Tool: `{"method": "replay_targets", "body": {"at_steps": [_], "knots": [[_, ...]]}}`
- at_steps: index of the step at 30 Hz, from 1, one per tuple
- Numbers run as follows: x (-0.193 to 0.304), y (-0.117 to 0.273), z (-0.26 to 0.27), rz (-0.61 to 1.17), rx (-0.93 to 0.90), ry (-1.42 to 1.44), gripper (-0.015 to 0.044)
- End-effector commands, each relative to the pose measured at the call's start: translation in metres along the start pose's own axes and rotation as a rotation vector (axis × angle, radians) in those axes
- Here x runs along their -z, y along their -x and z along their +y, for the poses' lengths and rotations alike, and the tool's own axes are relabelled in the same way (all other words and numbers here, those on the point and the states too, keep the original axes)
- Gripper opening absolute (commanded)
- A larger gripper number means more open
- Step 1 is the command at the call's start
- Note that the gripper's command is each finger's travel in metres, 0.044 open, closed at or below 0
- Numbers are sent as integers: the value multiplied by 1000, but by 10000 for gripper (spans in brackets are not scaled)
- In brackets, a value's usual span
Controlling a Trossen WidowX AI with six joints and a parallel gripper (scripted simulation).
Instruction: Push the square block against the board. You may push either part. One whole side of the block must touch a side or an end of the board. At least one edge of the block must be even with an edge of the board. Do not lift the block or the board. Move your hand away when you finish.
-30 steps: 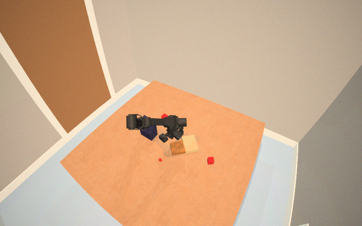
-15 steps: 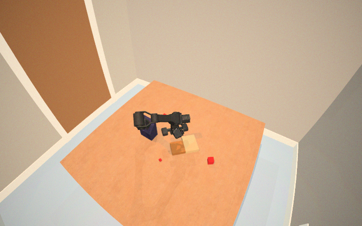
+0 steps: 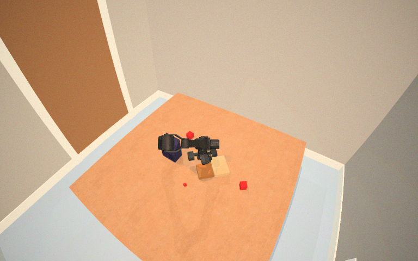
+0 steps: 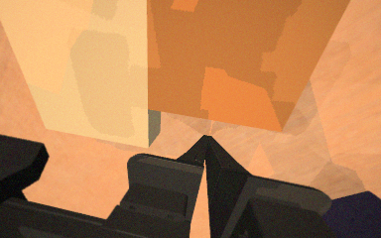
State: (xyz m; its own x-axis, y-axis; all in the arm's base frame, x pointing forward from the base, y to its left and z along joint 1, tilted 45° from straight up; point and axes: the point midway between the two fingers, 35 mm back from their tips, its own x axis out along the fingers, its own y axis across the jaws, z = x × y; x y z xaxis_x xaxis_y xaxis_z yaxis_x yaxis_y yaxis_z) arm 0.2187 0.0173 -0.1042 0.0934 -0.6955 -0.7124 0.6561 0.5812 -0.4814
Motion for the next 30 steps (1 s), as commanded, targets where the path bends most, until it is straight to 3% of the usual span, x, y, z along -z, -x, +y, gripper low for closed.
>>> {"method": "replay_targets", "body": {"at_steps": [1,30], "knots": [[-1,-3,0,-8,-4,3,0],[-23,-3,1,-8,-4,3,0]]}}
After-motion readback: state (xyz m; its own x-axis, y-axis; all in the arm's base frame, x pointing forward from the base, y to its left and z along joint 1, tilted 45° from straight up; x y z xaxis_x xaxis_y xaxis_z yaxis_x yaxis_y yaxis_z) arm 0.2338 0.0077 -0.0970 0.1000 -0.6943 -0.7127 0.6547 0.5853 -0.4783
